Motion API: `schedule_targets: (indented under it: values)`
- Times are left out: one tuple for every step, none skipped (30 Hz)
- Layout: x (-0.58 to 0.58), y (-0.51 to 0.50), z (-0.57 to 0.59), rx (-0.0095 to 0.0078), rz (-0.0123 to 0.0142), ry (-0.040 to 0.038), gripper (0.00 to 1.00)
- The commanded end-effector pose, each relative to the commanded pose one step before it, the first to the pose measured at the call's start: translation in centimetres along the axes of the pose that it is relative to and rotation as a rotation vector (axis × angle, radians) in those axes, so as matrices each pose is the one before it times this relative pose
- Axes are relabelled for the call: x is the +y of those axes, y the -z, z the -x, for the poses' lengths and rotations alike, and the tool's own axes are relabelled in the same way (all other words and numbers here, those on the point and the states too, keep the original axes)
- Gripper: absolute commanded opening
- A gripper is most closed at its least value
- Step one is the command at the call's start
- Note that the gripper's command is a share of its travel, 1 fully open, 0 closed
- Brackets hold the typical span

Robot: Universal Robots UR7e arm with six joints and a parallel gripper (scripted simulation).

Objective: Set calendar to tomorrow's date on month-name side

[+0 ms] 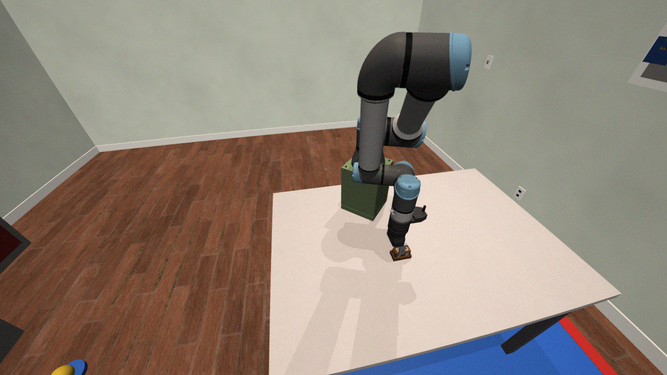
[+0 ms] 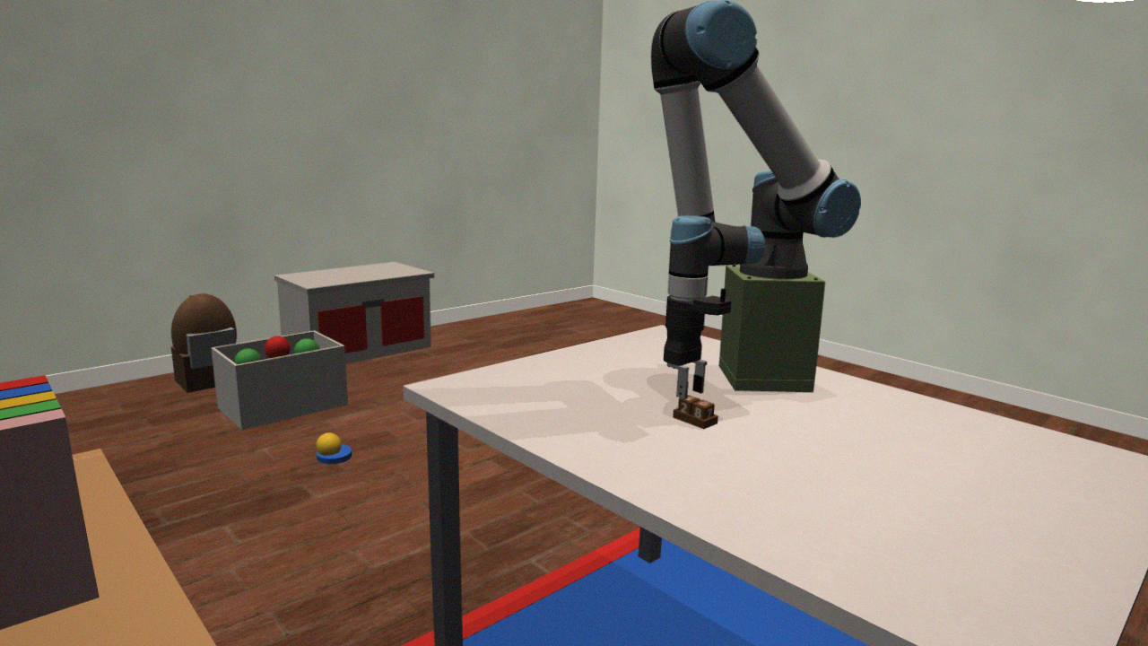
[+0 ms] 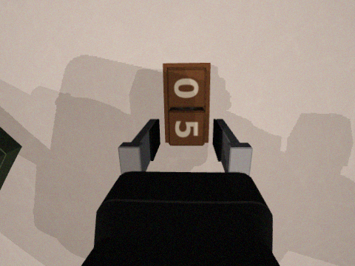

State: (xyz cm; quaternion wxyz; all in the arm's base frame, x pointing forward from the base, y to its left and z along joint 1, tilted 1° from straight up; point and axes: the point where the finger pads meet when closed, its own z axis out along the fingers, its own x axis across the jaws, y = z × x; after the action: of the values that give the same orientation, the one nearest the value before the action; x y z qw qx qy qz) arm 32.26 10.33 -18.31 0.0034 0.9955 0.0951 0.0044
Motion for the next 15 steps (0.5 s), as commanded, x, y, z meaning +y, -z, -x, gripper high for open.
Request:
schedule_targets:
  values:
    - [0.014, 0.03, -0.205, 0.00352, 0.00173, 0.00142, 0.9]
    - [0.0, 0.0, 0.0, 0.0, 0.0, 0.0, 0.9]
    - [0.0, 0.0, 0.0, 0.0, 0.0, 0.0, 0.9]
    - [0.0, 0.0, 0.0, 0.0, 0.0, 0.0, 0.9]
    - [0.0, 0.0, 0.0, 0.0, 0.0, 0.0, 0.9]
    - [0.0, 0.0, 0.0, 0.0, 0.0, 0.0, 0.9]
    - [0.0, 0.0, 0.0, 0.0, 0.0, 0.0, 0.9]
    - [0.0, 0.0, 0.0, 0.0, 0.0, 0.0, 0.9]
    - [0.0, -0.002, 0.0, -0.00001, 0.0, 0.0, 0.9]
    - [0.0, -0.012, 0.001, -0.00008, -0.00003, 0.0, 0.9]
    - [-0.001, -0.031, 0.003, -0.0002, -0.00007, 0.0, 0.9]
    - [-0.002, -0.057, 0.006, -0.00036, -0.00013, 0.0, 0.9]
    - [0.008, -0.058, -0.021, 0.00032, 0.00012, 0.0, 0.9]
    - [0.014, -0.065, -0.036, 0.00054, 0.0002, -0.00001, 0.9]
    - [0.0, -0.083, 0.0, 0.0, 0.0, -0.00001, 0.9]
